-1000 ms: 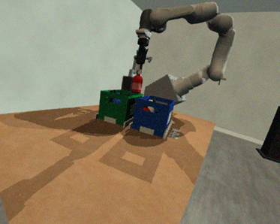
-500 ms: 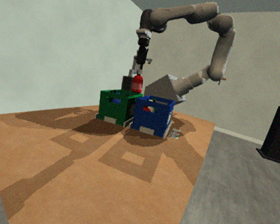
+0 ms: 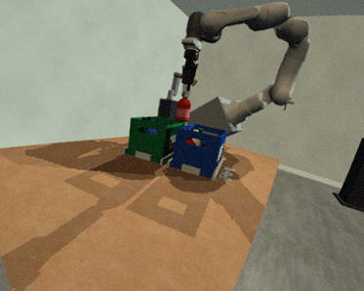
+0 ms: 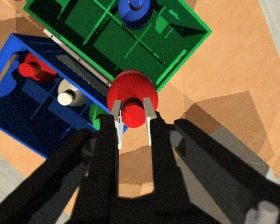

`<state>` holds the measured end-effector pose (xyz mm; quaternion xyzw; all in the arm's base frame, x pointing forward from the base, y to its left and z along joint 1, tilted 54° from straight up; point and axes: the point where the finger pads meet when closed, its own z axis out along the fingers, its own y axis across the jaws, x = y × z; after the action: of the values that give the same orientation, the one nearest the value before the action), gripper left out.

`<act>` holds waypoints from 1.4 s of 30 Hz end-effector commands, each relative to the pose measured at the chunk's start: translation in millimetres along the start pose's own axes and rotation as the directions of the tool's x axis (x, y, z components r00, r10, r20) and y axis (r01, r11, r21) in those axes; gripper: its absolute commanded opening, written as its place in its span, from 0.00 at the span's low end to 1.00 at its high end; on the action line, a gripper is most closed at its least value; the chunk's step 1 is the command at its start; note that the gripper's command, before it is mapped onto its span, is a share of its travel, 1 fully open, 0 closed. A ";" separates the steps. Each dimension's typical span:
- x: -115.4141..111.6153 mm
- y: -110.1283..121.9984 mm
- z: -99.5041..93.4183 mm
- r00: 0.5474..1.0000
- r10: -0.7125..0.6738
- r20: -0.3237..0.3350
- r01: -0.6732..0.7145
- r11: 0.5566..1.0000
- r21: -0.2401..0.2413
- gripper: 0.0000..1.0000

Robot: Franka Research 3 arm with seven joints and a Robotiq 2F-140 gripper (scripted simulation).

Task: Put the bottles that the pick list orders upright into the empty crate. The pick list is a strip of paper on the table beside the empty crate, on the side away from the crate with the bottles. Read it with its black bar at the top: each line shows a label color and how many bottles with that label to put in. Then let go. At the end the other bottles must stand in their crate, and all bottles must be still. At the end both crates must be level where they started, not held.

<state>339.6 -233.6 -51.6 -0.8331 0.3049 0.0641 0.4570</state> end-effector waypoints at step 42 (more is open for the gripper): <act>-50.7 -54.9 -5.7 1.000 0.001 -0.019 -0.001 1.000 -0.005 0.00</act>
<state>328.3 -190.2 6.4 -0.8342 0.3074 0.0630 0.4535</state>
